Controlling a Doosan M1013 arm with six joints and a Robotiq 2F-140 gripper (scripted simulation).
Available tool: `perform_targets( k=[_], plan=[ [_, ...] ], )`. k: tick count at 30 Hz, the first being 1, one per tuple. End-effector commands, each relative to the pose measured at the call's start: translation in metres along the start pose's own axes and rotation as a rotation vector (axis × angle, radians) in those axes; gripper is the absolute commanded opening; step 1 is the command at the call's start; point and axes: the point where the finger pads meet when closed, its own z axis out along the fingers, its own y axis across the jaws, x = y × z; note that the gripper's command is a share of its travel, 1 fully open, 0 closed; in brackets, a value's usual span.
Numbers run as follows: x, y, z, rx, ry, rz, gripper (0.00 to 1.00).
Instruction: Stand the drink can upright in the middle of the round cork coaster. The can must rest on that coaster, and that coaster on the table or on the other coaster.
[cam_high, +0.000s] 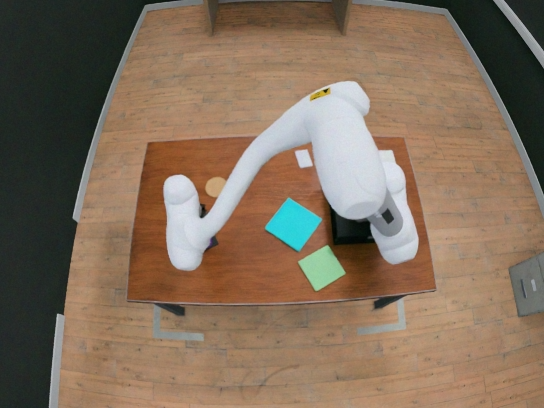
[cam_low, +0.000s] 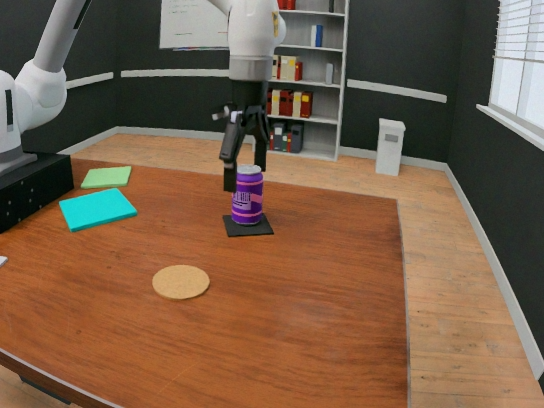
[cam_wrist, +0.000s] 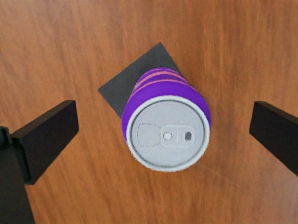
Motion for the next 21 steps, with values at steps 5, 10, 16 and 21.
perform_targets(
  k=[5, 10, 16, 21],
  plan=[
    [-0.0031, 0.0012, 0.0064, -0.010, -0.005, 0.004, 1.00],
    [-0.0025, 0.0010, 0.0063, -0.009, -0.003, 0.004, 0.10],
    [-0.0025, 0.0010, 0.0063, -0.009, -0.003, 0.004, 0.10],
    [-0.0025, 0.0010, 0.0063, -0.009, -0.003, 0.004, 0.10]
  ],
)
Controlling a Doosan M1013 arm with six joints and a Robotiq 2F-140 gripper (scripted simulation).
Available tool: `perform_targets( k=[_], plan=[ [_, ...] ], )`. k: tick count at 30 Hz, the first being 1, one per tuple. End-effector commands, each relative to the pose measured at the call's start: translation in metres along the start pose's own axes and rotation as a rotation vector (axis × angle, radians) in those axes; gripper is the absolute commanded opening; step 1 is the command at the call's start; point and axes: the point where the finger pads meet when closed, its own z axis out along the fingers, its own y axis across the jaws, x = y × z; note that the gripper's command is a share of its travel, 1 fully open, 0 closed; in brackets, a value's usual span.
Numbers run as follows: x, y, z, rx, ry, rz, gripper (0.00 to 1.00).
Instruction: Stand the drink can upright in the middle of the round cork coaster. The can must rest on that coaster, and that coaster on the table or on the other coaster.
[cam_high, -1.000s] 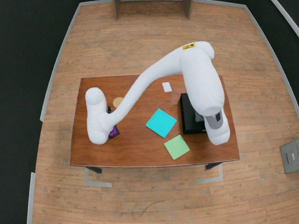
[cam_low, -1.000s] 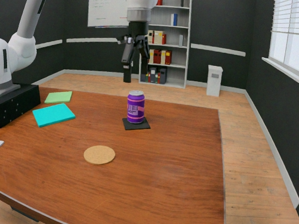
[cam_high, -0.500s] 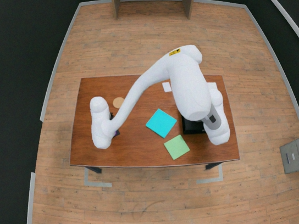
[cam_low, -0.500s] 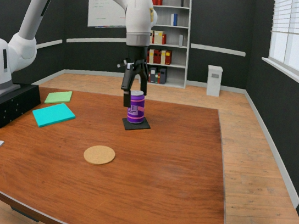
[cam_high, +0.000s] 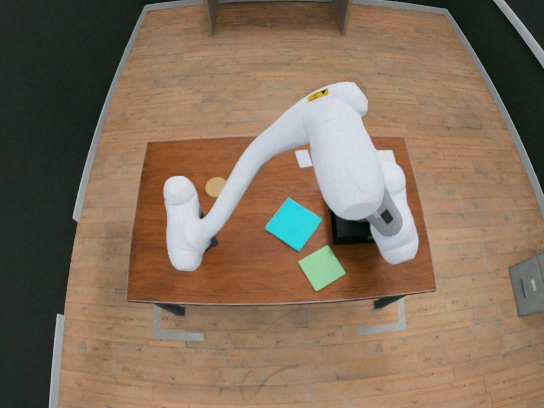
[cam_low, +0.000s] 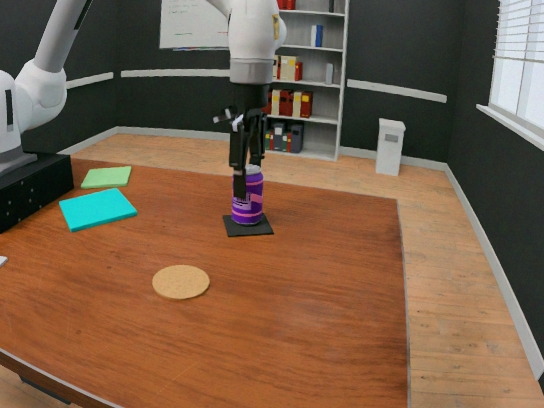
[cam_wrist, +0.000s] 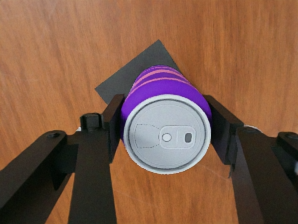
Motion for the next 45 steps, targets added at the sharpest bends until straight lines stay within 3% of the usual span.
perform_targets(
  k=[1, 24, 34, 45],
  plan=[
    [0.000, 0.000, 0.002, -0.006, 0.002, 0.003, 0.10],
    [0.000, 0.000, 0.000, -0.006, 0.002, 0.003, 0.10],
    [-0.002, 0.000, -0.031, -0.007, -0.001, 0.003, 0.10],
    [-0.002, -0.001, -0.093, -0.007, -0.001, 0.004, 0.10]
  ],
)
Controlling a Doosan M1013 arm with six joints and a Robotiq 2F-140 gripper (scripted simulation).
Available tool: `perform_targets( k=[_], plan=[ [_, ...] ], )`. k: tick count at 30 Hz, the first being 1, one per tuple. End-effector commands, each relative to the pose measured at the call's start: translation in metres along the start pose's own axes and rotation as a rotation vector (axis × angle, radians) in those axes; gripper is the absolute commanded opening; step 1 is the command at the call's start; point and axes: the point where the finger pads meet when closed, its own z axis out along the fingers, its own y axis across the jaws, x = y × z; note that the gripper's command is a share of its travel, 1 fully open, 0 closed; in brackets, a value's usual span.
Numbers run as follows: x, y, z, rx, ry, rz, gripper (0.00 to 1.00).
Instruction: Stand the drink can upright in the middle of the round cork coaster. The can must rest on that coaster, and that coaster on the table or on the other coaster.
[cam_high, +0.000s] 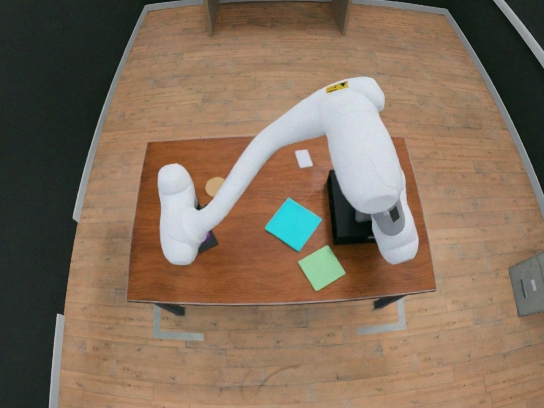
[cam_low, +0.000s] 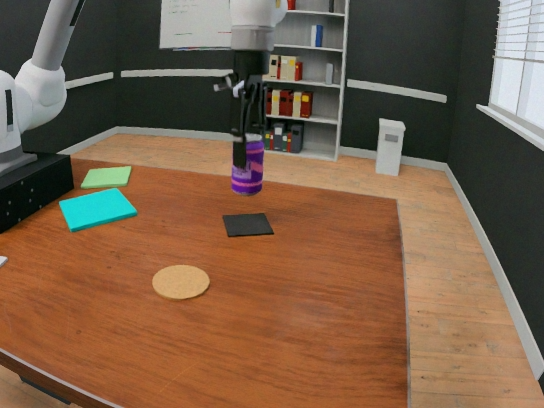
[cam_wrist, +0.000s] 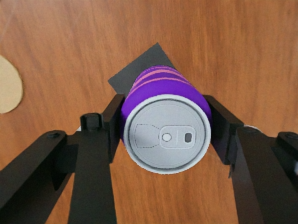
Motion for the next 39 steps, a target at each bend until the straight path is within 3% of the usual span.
perform_targets(
  k=[1, 23, 39],
  plan=[
    [-0.003, -0.001, -0.023, -0.007, -0.005, 0.004, 0.10],
    [-0.003, -0.009, -0.027, -0.007, -0.004, 0.002, 0.10],
    [-0.011, -0.063, -0.026, -0.006, -0.005, 0.002, 0.10]
  ],
)
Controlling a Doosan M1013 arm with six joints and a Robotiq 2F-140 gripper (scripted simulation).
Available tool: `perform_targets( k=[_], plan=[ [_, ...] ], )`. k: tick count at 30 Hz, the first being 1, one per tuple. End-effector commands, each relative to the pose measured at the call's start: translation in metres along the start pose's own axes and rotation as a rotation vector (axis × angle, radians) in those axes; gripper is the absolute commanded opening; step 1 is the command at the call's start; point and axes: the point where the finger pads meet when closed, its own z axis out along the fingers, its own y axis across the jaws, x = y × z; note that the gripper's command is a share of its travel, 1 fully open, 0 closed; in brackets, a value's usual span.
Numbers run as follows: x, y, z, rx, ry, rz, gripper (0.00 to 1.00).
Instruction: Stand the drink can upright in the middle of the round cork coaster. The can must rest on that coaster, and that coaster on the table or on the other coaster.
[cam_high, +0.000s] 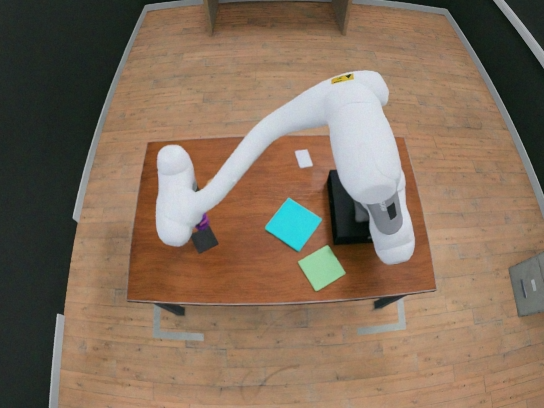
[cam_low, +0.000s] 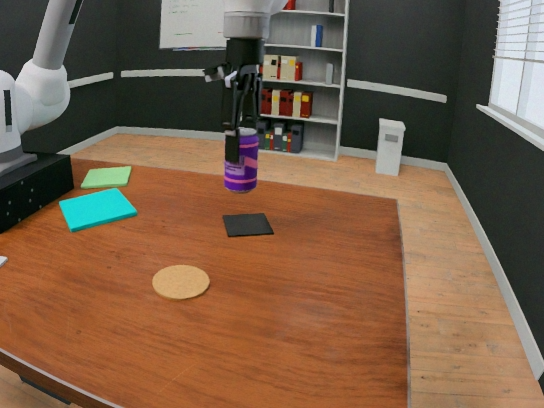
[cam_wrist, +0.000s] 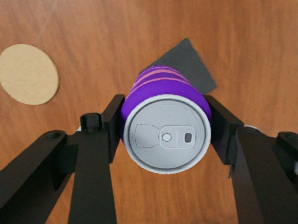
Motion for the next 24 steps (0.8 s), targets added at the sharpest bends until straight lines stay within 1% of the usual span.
perform_targets(
  k=[1, 16, 18, 24],
  plan=[
    [-0.002, -0.011, -0.003, -0.005, -0.006, 0.002, 0.10],
    [-0.007, -0.104, -0.003, -0.004, -0.006, 0.001, 0.10],
    [-0.007, -0.104, -0.003, -0.004, -0.006, 0.001, 0.10],
    [-0.006, -0.142, -0.004, -0.003, -0.006, 0.000, 0.10]
  ],
)
